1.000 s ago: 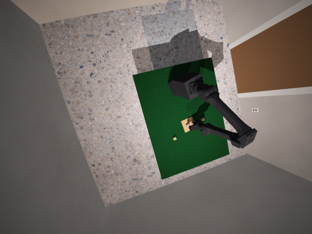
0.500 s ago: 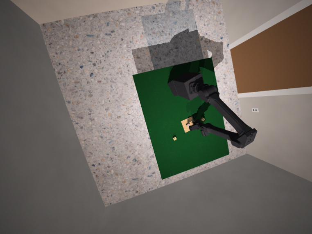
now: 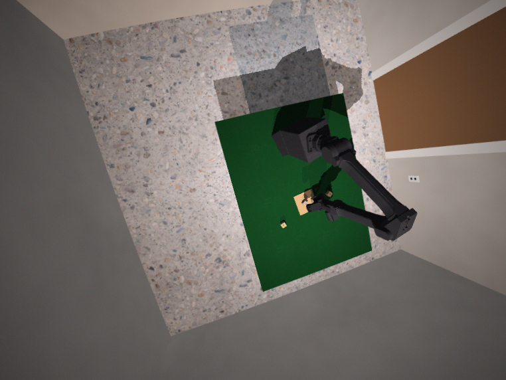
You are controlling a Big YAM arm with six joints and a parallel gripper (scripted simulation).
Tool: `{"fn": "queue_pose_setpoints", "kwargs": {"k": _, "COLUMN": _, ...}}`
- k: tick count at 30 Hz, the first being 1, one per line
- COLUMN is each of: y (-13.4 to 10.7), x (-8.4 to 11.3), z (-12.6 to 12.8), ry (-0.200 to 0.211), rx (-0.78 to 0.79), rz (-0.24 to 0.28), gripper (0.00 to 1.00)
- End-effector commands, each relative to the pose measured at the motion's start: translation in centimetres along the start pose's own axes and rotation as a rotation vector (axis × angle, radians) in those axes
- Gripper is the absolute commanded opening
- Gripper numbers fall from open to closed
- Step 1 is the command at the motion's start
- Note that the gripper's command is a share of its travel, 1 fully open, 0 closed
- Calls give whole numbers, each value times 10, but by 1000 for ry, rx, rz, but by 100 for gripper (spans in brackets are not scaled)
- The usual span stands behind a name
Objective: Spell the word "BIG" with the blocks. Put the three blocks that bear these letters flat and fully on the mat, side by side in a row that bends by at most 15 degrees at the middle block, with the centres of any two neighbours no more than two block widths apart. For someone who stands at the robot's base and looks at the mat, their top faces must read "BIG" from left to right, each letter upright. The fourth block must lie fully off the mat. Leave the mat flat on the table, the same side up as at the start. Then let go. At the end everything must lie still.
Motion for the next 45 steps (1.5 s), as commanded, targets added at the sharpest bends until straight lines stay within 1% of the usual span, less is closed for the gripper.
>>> {"fn": "queue_pose_setpoints", "kwargs": {"k": 1, "y": 5, "x": -5, "z": -8, "ry": -11, "rx": 3, "rz": -9, "gripper": 27}}
{"fn": "queue_pose_setpoints", "kwargs": {"k": 22, "y": 5, "x": -5, "z": -8, "ry": -11, "rx": 3, "rz": -9, "gripper": 27}}
{"fn": "queue_pose_setpoints", "kwargs": {"k": 33, "y": 9, "x": -5, "z": -10, "ry": -15, "rx": -3, "rz": -12, "gripper": 27}}
{"fn": "queue_pose_setpoints", "kwargs": {"k": 37, "y": 8, "x": -5, "z": -8, "ry": -10, "rx": -1, "rz": -9, "gripper": 27}}
{"fn": "queue_pose_setpoints", "kwargs": {"k": 45, "y": 8, "x": -5, "z": -8, "ry": -13, "rx": 0, "rz": -10, "gripper": 27}}
Point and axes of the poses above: the point where the finger pads meet when closed, its own x axis back along the fingers, its own z axis across the jaws, y = z × x, the point moved 4 cm from there along x, back along the fingers, and after that the axes turned 5 degrees about -x, right-handed, at the moved point
